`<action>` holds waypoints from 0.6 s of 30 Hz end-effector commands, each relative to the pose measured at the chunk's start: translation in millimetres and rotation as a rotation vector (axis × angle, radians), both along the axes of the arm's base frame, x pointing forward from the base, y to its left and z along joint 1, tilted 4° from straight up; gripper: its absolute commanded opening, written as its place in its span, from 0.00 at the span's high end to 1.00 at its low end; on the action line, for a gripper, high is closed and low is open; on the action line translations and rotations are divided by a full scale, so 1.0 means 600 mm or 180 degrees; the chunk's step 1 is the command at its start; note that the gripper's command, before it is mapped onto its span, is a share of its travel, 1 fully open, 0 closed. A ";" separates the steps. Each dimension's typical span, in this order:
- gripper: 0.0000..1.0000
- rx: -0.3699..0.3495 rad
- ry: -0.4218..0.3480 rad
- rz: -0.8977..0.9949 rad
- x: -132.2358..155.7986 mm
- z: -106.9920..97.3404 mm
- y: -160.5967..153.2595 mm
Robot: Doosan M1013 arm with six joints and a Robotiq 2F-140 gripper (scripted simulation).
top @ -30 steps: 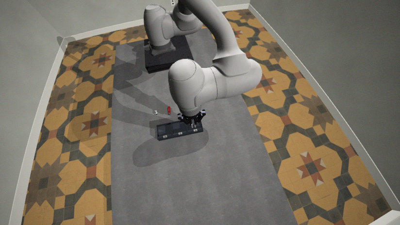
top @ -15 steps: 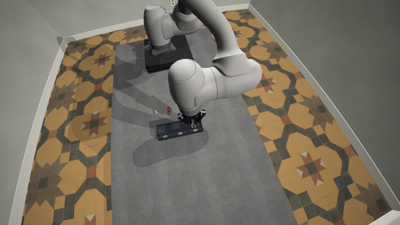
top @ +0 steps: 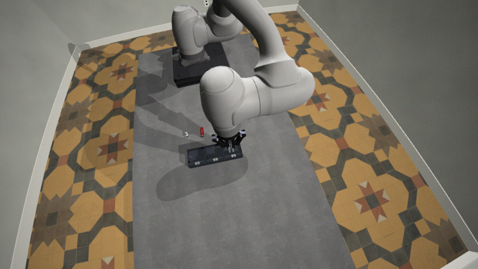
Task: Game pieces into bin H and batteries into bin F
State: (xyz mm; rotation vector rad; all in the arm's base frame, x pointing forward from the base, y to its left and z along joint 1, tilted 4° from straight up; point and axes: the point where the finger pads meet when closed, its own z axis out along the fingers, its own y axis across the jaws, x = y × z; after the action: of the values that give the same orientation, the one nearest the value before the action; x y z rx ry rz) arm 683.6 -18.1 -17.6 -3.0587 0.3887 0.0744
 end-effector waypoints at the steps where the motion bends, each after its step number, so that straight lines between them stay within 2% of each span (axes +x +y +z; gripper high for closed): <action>1: 0.95 0.0000 0.0000 0.0000 0.000 0.001 0.000; 12: 0.95 0.0000 0.0000 0.0000 0.001 0.026 -0.002; 16: 0.95 0.0000 0.0000 0.0000 0.002 0.052 -0.003; 18: 0.95 0.0000 0.0000 0.0000 0.002 0.052 -0.003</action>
State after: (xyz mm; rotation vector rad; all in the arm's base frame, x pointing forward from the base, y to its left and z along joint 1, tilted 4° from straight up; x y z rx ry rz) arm 684.9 -20.0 12.9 -3.0586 0.3887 0.0744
